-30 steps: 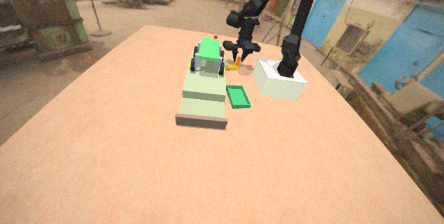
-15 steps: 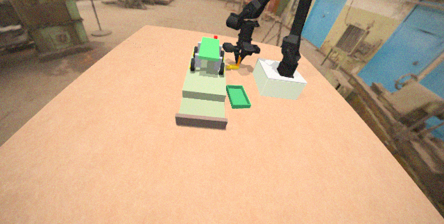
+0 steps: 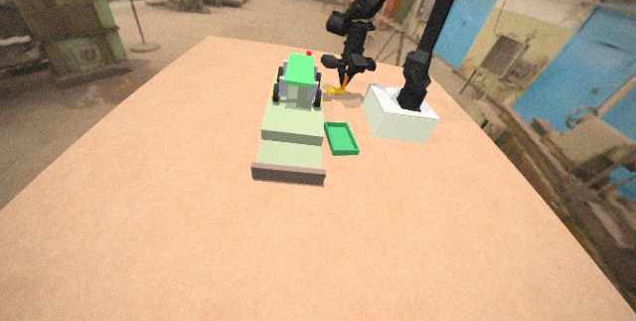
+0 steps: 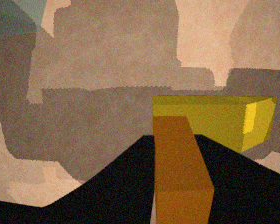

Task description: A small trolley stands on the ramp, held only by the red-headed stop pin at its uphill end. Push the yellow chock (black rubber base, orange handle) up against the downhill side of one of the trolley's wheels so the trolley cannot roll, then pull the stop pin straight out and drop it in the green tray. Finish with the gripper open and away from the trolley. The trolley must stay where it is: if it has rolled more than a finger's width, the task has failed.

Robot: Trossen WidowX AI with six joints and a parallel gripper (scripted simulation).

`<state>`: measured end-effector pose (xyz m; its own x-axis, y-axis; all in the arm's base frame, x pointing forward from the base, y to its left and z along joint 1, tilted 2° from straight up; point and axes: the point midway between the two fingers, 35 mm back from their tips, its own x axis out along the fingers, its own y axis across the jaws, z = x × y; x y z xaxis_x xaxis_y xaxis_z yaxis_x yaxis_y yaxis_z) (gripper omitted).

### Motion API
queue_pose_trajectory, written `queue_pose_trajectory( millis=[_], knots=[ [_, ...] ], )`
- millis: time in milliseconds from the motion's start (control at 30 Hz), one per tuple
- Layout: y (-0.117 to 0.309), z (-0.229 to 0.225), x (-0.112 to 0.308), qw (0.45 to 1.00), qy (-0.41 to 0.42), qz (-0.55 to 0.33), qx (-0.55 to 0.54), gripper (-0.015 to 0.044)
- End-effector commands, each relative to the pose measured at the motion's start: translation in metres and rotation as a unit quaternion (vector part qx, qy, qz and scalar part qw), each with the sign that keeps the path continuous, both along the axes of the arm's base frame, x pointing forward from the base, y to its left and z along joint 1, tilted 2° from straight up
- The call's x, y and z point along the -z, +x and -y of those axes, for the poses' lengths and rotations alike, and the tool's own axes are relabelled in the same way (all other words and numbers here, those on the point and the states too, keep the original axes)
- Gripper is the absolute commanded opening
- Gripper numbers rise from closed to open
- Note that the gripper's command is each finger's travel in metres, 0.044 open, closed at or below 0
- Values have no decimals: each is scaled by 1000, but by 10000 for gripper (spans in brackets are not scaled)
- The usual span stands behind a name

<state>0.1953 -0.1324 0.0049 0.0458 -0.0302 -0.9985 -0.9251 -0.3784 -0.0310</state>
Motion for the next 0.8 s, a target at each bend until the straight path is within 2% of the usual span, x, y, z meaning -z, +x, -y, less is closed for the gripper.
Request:
queue_pose_trajectory(
  millis=[0, 767],
  knots=[
    [0, 0, -15, 1000, -3, 2, -1, 0],
    [-4, -3, -86, 1000, -3, 3, -1, 0]
  ],
)
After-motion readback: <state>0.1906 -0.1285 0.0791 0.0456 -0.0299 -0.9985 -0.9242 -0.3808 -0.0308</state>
